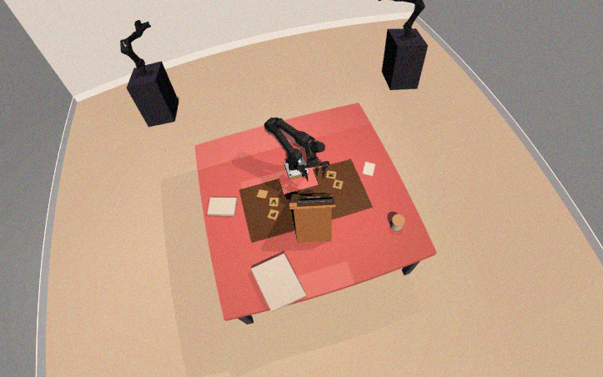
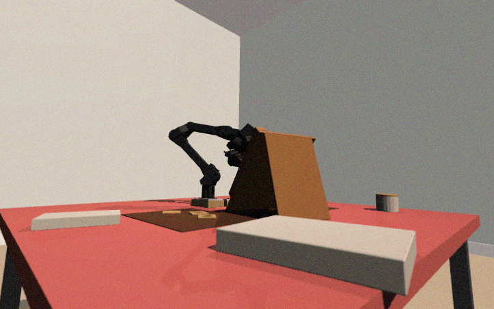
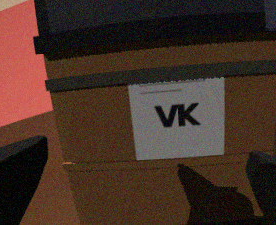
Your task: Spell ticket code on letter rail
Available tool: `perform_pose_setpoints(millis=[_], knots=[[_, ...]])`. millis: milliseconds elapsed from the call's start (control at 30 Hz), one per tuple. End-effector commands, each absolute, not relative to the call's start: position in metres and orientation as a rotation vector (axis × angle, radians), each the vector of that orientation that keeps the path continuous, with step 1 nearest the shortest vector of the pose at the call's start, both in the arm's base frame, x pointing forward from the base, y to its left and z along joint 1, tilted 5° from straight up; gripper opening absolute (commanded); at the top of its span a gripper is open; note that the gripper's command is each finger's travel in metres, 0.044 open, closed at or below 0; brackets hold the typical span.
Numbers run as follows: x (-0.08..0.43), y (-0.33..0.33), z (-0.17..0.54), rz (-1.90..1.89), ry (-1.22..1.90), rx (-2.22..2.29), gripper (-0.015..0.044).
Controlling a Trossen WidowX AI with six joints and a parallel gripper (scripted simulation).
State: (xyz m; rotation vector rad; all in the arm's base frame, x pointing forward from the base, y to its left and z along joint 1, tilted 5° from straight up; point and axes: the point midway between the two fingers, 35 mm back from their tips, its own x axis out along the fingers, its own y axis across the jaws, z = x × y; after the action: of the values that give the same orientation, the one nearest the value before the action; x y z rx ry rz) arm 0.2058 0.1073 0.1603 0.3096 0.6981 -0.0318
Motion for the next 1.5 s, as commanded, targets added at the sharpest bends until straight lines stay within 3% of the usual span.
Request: perform_pose_setpoints(millis=[0,533,933,1467], knots=[[0.202,0.086,0.150,-0.085,0.690,0.169,0.0440],[0.202,0.086,0.151,-0.080,0.695,0.157,0.0440],[0.233,0.074,0.228,0.398,0.869,-0.565,0.0440],[0.254,0.046,0.308,0.896,0.611,-1.104,0.0440]])
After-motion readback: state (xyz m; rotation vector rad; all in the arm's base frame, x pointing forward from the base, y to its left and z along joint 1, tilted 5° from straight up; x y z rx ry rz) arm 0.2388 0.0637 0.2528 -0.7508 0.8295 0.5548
